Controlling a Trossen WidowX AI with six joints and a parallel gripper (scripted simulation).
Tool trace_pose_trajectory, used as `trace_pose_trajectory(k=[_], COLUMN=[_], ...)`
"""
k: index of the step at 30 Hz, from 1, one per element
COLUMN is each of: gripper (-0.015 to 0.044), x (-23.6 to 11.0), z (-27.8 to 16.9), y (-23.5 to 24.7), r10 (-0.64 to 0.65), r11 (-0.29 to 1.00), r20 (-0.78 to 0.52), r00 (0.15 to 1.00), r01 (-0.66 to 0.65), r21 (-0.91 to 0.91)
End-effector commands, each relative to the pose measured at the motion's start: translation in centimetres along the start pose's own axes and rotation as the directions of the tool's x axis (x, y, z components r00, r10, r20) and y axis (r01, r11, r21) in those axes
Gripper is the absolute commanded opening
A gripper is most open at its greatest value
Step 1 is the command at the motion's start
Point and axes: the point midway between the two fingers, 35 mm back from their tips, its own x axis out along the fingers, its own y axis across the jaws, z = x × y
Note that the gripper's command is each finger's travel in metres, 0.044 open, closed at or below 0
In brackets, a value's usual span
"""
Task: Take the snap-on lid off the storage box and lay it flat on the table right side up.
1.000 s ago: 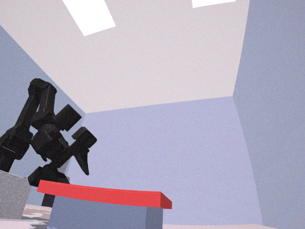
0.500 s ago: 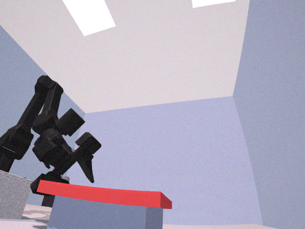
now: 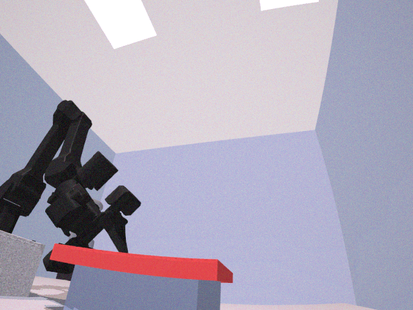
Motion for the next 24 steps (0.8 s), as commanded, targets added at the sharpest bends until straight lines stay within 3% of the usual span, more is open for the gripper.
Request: trace_pose_trajectory(k=[1,7,11,24], gripper=[0.0130,0.0090,0.0000,0.0000], x=[0.09,0.09,0.09,-0.11], z=[0.03,0.03,0.03,0.00], y=[-0.02,-0.02,-0.02,0.05], r10=[0.000,0.000,0.000,-0.002], r11=[1.000,1.000,1.000,1.000], r20=[0.003,0.003,0.003,0.000], r00=[1.000,1.000,1.000,1.000], r01=[0.000,0.000,0.000,0.002], r21=[0.003,0.003,0.003,0.001])
